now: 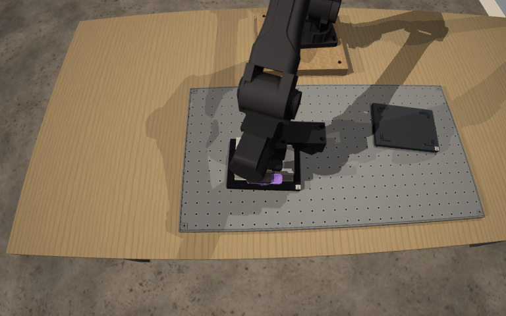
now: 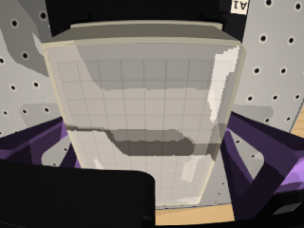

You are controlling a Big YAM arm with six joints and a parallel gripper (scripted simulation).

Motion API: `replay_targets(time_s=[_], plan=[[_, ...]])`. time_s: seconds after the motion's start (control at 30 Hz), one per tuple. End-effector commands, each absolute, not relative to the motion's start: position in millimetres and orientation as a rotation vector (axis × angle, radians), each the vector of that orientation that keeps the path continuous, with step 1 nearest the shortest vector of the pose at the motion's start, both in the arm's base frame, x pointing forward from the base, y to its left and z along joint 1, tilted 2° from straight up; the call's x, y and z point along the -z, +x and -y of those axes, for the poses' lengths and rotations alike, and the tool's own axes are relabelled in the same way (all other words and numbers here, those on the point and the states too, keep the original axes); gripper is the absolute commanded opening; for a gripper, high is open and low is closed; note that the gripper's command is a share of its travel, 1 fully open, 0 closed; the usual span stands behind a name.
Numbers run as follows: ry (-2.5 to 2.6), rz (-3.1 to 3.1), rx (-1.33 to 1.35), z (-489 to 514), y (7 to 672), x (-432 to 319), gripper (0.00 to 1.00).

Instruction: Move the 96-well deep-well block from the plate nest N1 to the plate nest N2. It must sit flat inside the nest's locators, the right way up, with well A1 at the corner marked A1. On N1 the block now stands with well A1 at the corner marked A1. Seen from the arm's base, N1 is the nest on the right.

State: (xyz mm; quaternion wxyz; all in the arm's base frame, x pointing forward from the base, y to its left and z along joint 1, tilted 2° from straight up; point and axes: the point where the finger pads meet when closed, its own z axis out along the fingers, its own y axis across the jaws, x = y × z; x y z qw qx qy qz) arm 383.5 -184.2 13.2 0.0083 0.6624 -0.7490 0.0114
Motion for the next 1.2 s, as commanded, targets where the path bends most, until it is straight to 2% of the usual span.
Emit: replay_targets(time_s=[0.0,0.37,0.4,1.17], plan=[[2.072,2.344,-0.051,190.2,381.8,-12.2,1.00],[2.072,2.344,-0.051,190.2,381.8,-12.2,1.00],[2.072,2.344,-0.051,190.2,381.8,-12.2,0.00],[2.076,2.340,-0.036,187.3,382.2,-8.2,0.00]])
